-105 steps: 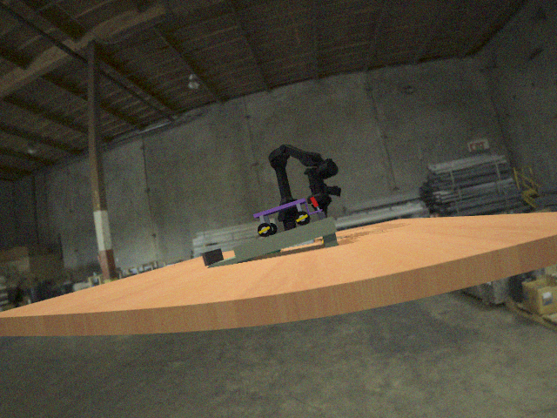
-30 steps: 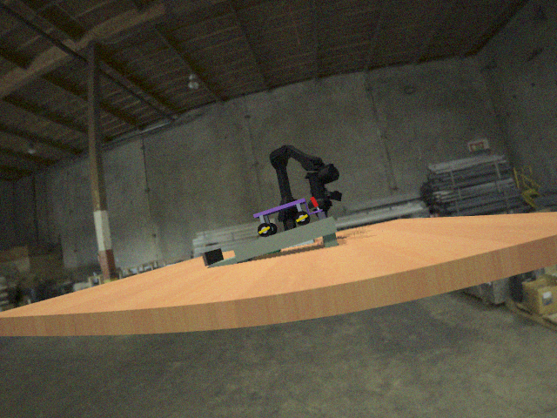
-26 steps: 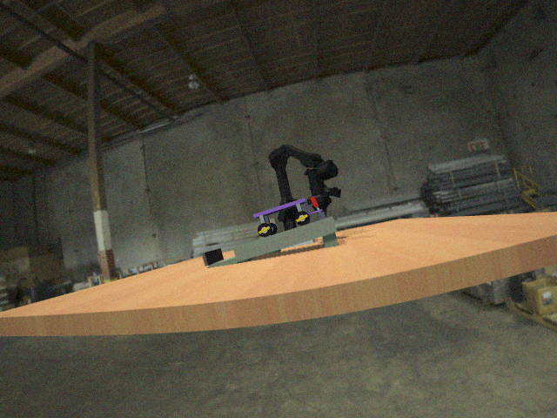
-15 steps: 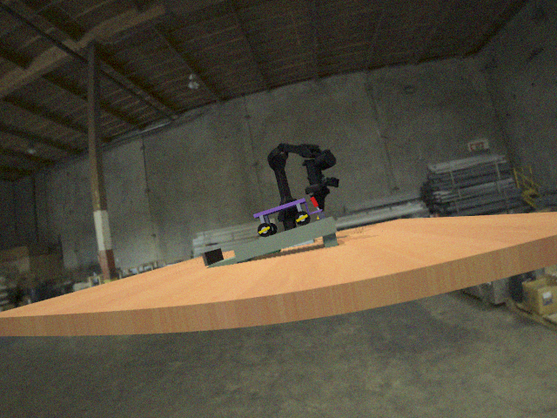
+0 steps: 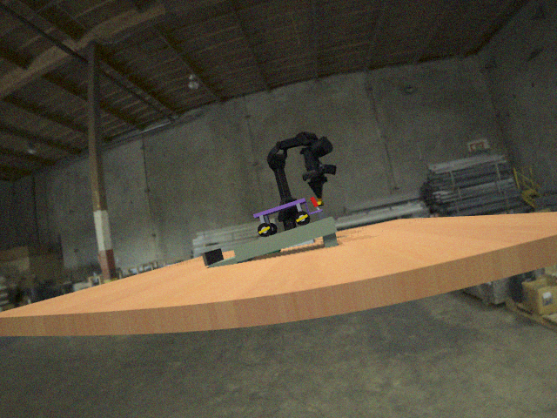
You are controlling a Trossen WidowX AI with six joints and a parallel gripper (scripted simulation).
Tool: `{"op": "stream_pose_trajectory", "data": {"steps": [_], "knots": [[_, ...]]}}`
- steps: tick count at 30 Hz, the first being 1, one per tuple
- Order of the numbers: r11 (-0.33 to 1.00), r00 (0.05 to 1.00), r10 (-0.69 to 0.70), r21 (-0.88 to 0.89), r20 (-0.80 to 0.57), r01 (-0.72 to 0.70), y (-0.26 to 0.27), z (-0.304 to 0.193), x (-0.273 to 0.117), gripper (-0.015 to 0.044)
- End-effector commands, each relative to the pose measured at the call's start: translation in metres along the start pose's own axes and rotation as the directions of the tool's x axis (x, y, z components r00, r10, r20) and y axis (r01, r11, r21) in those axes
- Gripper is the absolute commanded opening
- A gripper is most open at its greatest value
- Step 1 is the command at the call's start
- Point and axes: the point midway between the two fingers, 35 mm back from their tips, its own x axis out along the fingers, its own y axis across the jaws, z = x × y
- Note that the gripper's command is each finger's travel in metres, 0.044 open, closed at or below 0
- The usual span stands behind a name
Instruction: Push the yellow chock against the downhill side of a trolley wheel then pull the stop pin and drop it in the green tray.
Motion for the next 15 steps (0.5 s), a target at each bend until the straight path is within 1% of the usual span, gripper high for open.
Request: {"op": "stream_pose_trajectory", "data": {"steps": [1,4,6,15], "knots": [[1.000,1.000,-0.002,-0.004,-0.004,0.002,-0.0003,-0.0009,-0.0030,0.0000],[1.000,1.000,-0.002,0.002,-0.004,0.002,-0.0003,-0.0009,-0.0030,0.0000],[0.999,1.000,-0.002,0.040,-0.004,0.002,-0.0003,-0.0009,-0.0030,0.0000],[0.941,1.000,-0.003,0.338,-0.003,0.004,-0.0003,-0.0010,-0.0030,0.0000]]}}
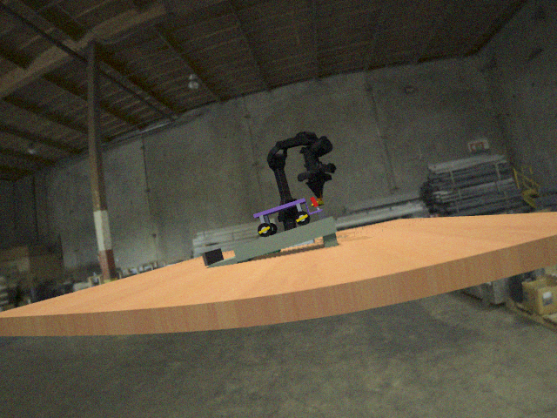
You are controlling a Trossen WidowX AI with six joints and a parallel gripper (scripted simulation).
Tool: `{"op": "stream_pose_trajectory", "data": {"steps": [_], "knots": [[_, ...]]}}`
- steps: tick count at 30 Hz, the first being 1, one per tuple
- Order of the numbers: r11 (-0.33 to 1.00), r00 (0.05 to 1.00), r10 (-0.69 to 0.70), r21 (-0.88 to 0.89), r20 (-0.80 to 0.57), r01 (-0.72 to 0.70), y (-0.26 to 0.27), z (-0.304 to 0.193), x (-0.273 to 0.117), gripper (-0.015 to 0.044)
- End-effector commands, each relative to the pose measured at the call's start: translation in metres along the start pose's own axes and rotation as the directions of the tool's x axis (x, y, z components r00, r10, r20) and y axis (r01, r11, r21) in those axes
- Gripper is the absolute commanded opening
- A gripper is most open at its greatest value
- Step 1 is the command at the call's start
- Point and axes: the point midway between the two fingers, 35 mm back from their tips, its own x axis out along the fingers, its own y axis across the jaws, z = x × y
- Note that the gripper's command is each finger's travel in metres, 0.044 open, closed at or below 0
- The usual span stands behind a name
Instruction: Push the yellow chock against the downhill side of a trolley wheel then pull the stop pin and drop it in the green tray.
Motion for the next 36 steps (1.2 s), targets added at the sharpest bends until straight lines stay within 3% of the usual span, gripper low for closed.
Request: {"op": "stream_pose_trajectory", "data": {"steps": [1,16,27,36], "knots": [[0.994,1.000,-0.004,0.110,-0.001,0.004,-0.0004,-0.0005,-0.0002,0.0000],[0.815,1.000,-0.007,0.580,0.000,0.006,-0.0003,-0.0005,-0.0002,0.0000],[0.547,1.000,-0.009,0.837,0.000,0.005,-0.0003,-0.0005,-0.0002,0.0000],[0.318,1.000,-0.009,0.948,-0.001,0.003,-0.0002,-0.0005,-0.0002,0.0000]]}}
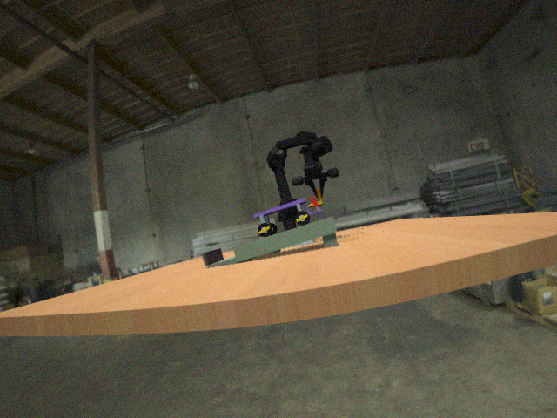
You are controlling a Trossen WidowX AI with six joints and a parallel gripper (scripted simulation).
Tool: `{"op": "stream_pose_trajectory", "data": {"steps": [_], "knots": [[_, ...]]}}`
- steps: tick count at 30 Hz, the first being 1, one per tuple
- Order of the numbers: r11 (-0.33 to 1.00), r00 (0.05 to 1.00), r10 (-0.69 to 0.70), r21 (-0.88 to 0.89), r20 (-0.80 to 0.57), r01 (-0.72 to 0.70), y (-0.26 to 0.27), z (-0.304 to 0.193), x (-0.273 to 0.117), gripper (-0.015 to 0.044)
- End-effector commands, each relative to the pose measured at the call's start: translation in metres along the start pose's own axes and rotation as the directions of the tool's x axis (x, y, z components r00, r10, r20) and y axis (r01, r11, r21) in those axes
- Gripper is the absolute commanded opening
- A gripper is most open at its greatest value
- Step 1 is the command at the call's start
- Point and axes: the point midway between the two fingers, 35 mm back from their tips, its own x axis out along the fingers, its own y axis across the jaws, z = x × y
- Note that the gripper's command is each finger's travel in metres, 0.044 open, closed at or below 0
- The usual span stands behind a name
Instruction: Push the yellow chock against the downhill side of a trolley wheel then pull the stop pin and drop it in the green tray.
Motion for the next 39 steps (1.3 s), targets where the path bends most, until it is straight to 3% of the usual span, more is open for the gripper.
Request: {"op": "stream_pose_trajectory", "data": {"steps": [1,18,29,39], "knots": [[0.995,1.000,-0.003,0.101,0.003,0.003,-0.0004,0.0003,0.0003,0.0000],[0.778,1.000,-0.006,0.628,0.000,0.005,-0.0003,0.0004,0.0004,0.0000],[0.496,1.000,-0.008,0.868,-0.002,0.006,-0.0002,0.0004,0.0004,0.0000],[0.185,1.000,-0.010,0.983,-0.003,0.005,-0.0002,0.0005,0.0004,0.0000]]}}
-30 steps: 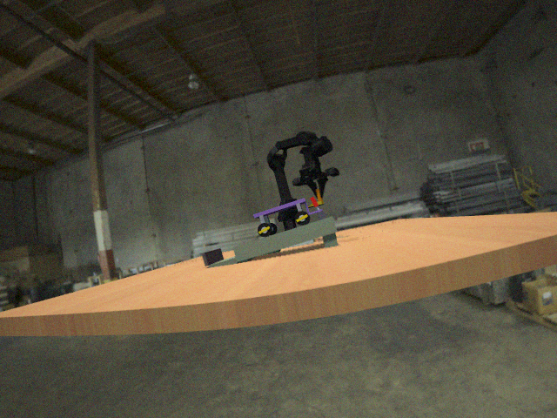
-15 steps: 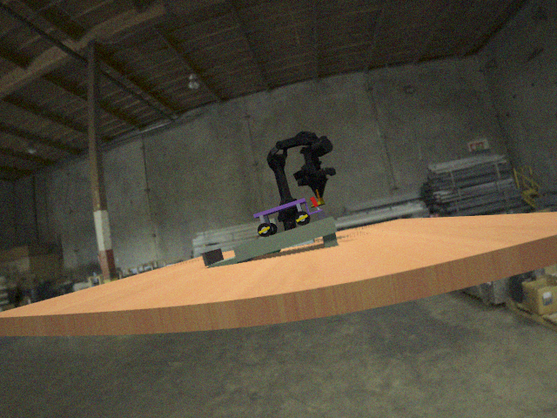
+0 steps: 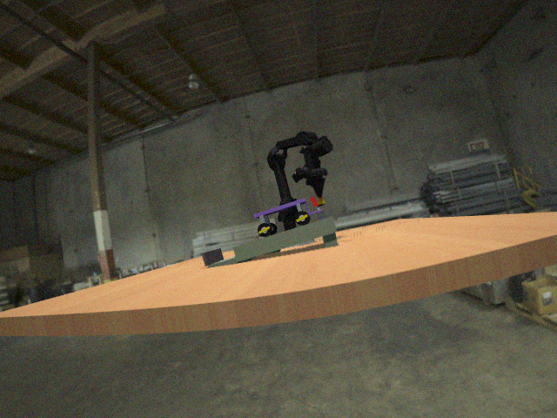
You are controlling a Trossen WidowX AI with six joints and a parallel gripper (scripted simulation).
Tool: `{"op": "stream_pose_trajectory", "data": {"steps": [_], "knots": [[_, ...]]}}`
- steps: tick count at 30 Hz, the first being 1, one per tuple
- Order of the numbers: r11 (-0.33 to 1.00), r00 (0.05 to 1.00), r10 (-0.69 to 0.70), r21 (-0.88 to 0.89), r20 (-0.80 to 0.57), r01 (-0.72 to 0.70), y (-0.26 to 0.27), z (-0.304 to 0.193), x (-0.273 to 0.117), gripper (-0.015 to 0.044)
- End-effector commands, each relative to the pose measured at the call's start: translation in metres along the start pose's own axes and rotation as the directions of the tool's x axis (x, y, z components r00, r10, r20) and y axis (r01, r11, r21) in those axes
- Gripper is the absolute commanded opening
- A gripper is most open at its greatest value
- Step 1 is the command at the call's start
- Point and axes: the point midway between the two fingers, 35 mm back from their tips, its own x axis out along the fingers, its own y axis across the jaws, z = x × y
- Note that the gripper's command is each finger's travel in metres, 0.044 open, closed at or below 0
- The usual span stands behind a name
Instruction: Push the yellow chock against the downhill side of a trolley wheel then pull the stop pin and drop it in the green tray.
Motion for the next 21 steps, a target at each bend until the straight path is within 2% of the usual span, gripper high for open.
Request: {"op": "stream_pose_trajectory", "data": {"steps": [1,9,21], "knots": [[0.996,1.000,-0.001,0.089,0.005,0.001,0.000,0.000,0.000,0.0000],[0.994,1.000,-0.001,0.105,0.005,0.000,0.001,0.006,0.000,0.0000],[0.989,1.000,-0.001,0.145,0.009,-0.001,0.009,0.053,0.002,0.0000]]}}
